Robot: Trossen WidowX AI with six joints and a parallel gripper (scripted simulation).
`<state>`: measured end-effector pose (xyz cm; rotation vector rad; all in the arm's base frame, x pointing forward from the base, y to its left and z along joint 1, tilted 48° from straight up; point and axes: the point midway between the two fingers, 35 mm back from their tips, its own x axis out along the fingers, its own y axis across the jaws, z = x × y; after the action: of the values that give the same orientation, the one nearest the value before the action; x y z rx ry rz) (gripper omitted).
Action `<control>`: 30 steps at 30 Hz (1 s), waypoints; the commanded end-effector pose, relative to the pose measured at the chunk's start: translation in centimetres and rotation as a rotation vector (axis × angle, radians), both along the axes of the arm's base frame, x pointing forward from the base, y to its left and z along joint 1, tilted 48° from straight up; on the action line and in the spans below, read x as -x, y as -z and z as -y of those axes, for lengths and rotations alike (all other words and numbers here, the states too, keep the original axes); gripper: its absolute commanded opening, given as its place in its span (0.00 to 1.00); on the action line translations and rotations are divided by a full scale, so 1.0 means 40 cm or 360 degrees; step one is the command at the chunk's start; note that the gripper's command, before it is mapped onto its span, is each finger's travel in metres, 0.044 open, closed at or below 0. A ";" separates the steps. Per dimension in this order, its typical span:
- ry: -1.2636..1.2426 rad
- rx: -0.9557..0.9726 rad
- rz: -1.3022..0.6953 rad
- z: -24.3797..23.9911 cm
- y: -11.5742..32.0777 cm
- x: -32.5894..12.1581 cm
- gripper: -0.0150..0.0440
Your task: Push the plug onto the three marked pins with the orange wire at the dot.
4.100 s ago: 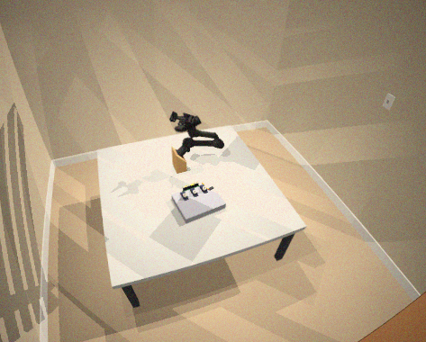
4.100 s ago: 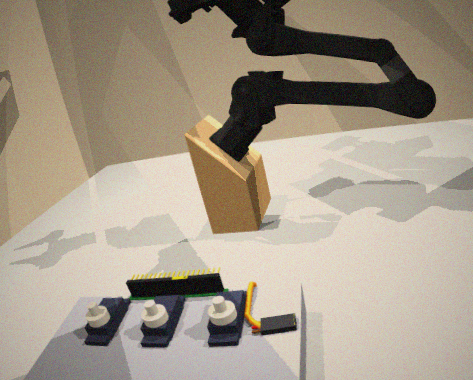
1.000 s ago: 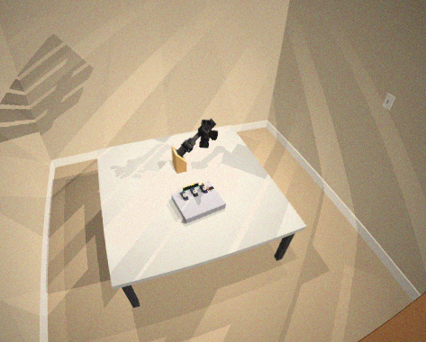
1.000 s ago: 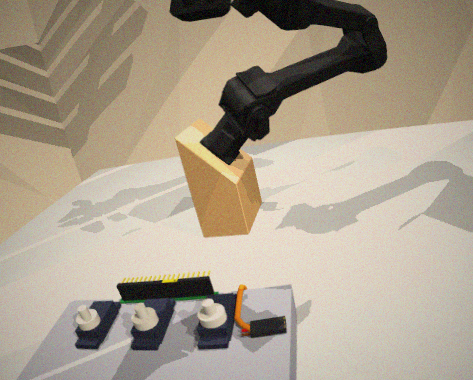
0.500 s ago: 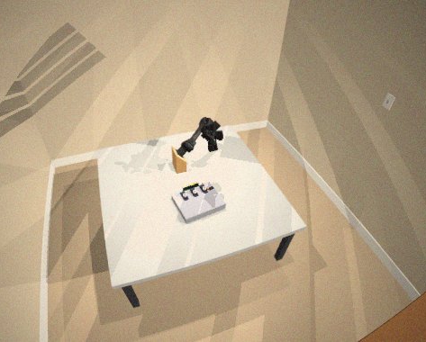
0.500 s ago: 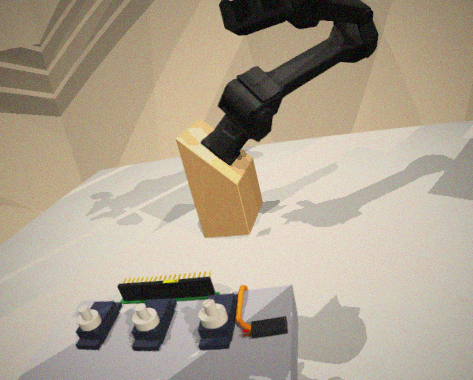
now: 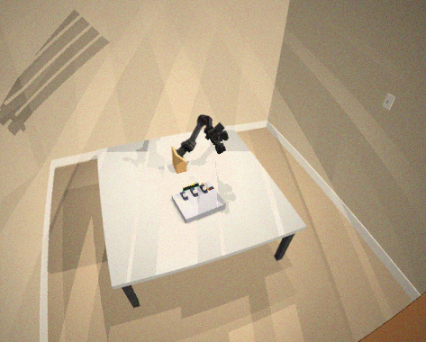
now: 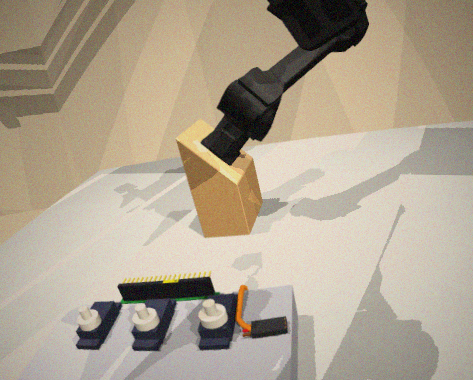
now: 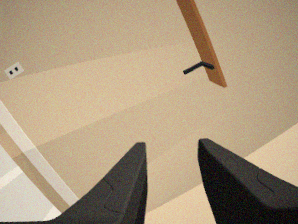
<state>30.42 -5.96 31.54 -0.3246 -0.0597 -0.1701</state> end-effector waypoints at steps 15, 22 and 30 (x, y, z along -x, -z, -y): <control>-0.0299 -0.0539 -0.0041 -0.152 -0.020 -0.036 0.45; -0.0363 -0.0734 -0.0269 -0.176 0.041 -0.080 0.45; -0.0402 -0.0974 -0.0538 -0.203 0.114 -0.119 0.45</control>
<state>34.49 1.69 28.05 0.2065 0.2118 0.1025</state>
